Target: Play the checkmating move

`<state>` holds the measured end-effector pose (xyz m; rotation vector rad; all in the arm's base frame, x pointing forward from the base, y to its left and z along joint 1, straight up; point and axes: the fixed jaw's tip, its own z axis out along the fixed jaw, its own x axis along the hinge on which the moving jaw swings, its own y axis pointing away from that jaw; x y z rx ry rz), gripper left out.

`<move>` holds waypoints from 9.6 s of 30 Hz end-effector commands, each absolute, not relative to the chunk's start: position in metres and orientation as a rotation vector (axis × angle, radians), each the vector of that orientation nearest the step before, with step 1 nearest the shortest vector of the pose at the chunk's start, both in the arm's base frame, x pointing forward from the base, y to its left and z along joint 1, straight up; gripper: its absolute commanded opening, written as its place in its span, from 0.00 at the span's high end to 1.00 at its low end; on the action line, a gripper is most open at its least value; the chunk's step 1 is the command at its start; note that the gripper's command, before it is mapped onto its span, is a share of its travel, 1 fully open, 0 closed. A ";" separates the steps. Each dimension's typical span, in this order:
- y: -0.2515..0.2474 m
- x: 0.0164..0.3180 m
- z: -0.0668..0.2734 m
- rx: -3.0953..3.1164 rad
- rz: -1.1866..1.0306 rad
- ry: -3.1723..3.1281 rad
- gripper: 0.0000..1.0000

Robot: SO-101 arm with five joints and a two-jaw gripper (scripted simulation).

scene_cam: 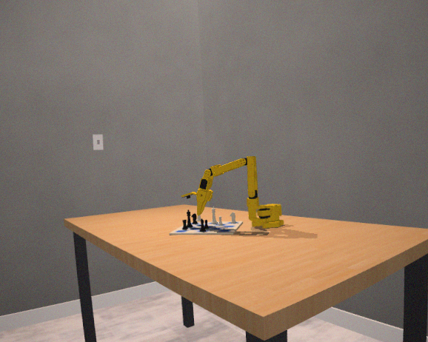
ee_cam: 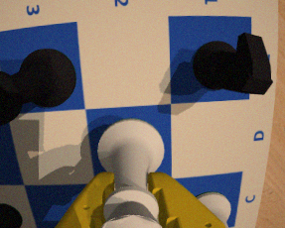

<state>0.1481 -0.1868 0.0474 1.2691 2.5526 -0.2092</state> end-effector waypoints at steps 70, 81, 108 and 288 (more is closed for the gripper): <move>-0.184 0.147 0.036 1.272 -0.190 2.582 1.00; -0.178 0.143 0.025 1.272 -0.189 2.583 1.00; -0.178 0.142 0.027 1.275 -0.190 2.582 1.00; 0.151 0.131 0.104 -1.192 0.157 2.615 0.60</move>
